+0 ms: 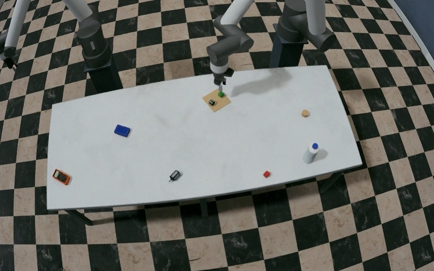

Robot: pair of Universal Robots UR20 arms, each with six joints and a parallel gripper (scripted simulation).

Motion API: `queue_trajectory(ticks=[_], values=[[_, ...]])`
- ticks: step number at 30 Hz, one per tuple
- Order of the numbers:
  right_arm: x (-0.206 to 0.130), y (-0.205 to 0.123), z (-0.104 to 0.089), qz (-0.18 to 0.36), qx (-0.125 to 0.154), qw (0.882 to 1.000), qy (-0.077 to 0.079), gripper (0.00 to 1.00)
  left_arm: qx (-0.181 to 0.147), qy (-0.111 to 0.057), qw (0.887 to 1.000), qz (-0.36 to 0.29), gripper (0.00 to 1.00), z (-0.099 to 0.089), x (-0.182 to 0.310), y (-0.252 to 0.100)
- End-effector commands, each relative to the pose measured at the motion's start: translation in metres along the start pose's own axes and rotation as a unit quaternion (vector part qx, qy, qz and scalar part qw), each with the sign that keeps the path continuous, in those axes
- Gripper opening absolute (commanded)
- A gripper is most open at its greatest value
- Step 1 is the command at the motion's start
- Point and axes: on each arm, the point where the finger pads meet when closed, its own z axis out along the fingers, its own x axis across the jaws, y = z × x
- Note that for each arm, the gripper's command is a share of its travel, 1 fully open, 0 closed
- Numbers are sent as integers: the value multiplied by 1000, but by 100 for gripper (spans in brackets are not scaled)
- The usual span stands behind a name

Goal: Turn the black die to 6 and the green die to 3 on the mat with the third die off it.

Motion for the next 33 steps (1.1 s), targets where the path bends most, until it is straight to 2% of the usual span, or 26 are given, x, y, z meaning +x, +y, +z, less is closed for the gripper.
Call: queue_trajectory(ticks=[1, 7, 14, 15, 33], values=[[0, 0, -1, 0, -1, 1000, 0, 100, -2, 0, 996, 87, 100, -1, 4, 3], [0, 0, -1, 0, -1, 1000, 0, 100, -2, 0, 991, 137, 100, -1, 6, 5], [0, 0, -1, 0, -1, 1000, 0, 100, -2, 0, 989, 145, 100, -1, 6, 5], [0, 0, -1, 0, -1, 1000, 0, 100, -2, 0, 989, 145, 87, -1, 6, 5], [0, 0, -1, 0, -1, 1000, 0, 100, -2, 0, 989, 145, 87, -1, 6, 5]])
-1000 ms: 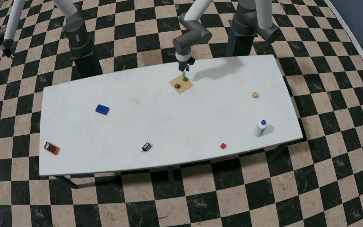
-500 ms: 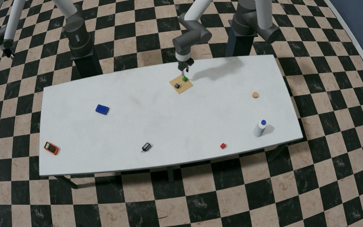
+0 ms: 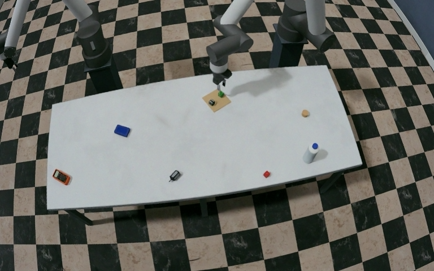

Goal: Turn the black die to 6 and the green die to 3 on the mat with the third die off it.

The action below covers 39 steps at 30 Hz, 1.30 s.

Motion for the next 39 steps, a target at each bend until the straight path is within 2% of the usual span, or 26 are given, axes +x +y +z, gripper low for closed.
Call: queue_trajectory(ticks=[1, 18, 39], values=[[0, 0, -1, 0, -1, 1000, 0, 100, 0, 1, 1000, 0, 87, -1, 1, 0], [0, 0, -1, 0, -1, 1000, 0, 100, 0, 1, 1000, 0, 87, 3, 1, 0], [0, 0, -1, 0, -1, 1000, 0, 100, 0, 1, 1000, 0, 87, 29, 1, 0]])
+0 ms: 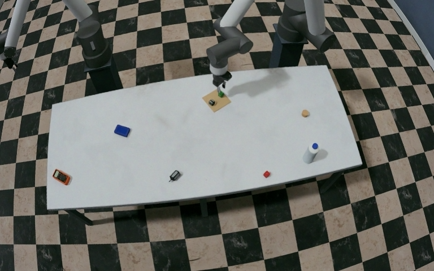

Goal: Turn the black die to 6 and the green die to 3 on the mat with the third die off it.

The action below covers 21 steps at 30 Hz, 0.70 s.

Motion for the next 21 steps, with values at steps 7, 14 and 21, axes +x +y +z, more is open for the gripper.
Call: queue_trajectory(ticks=[7, 14, 21], values=[[0, 0, -1, 0, -1, 1000, 0, 100, 0, 1, 1000, 0, 87, 14, 1, 0], [0, 0, -1, 0, -1, 1000, 0, 100, 0, 1, 1000, 0, 87, 23, 1, 0], [0, 0, -1, 0, -1, 1000, 0, 100, 0, 1, 1000, 0, 87, 28, 1, 0]])
